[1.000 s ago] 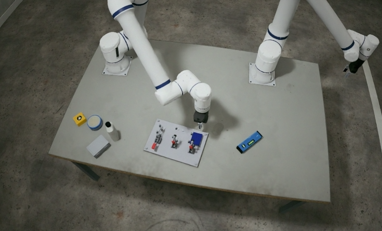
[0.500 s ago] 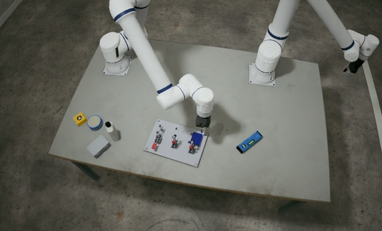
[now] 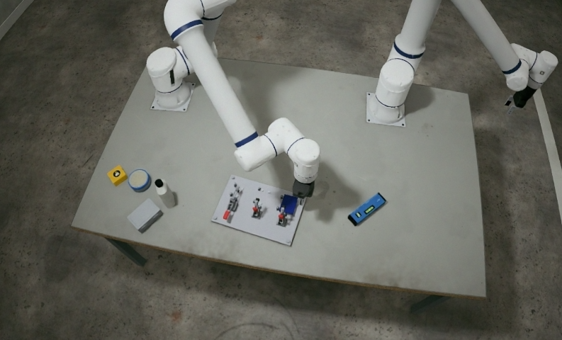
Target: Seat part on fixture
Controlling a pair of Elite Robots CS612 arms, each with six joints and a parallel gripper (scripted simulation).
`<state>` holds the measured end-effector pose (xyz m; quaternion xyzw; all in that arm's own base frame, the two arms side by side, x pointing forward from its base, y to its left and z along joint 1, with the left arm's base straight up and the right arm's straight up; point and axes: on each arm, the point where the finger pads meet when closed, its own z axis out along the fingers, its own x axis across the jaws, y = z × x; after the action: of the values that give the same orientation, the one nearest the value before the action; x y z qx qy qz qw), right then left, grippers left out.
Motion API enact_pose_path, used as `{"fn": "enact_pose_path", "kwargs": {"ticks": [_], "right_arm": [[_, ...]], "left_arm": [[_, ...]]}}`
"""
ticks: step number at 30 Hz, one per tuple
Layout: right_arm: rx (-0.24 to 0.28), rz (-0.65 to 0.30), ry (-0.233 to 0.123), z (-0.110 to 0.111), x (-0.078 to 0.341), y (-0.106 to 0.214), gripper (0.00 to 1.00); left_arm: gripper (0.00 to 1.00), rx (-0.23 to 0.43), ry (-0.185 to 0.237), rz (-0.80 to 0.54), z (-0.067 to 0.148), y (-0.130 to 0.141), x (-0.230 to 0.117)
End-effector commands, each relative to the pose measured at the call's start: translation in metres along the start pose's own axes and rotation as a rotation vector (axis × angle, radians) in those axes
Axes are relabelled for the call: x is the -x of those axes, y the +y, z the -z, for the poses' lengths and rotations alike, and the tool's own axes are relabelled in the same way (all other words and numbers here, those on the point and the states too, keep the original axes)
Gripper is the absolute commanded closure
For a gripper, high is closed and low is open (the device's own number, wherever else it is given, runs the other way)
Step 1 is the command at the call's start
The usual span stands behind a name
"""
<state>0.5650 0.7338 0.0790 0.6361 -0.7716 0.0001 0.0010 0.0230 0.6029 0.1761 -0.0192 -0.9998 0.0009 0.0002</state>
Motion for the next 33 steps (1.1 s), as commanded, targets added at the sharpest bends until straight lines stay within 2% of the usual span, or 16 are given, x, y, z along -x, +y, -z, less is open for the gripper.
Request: {"fn": "enact_pose_path", "kwargs": {"ticks": [1, 17, 33], "right_arm": [[-0.001, 0.000, -0.002, 0.001, 0.006, -0.007, 1.00], [-0.001, 0.000, -0.002, -0.001, 0.009, -0.010, 1.00], [-0.001, 0.000, -0.002, -0.026, 0.009, -0.010, 1.00]], "left_arm": [[0.00, 0.002, 0.000, 0.000, 0.001, 0.001, 0.000], [0.00, 0.002, 0.000, 0.000, 0.001, 0.001, 0.000], [0.00, 0.002, 0.000, 0.000, 0.001, 0.001, 0.000]]}}
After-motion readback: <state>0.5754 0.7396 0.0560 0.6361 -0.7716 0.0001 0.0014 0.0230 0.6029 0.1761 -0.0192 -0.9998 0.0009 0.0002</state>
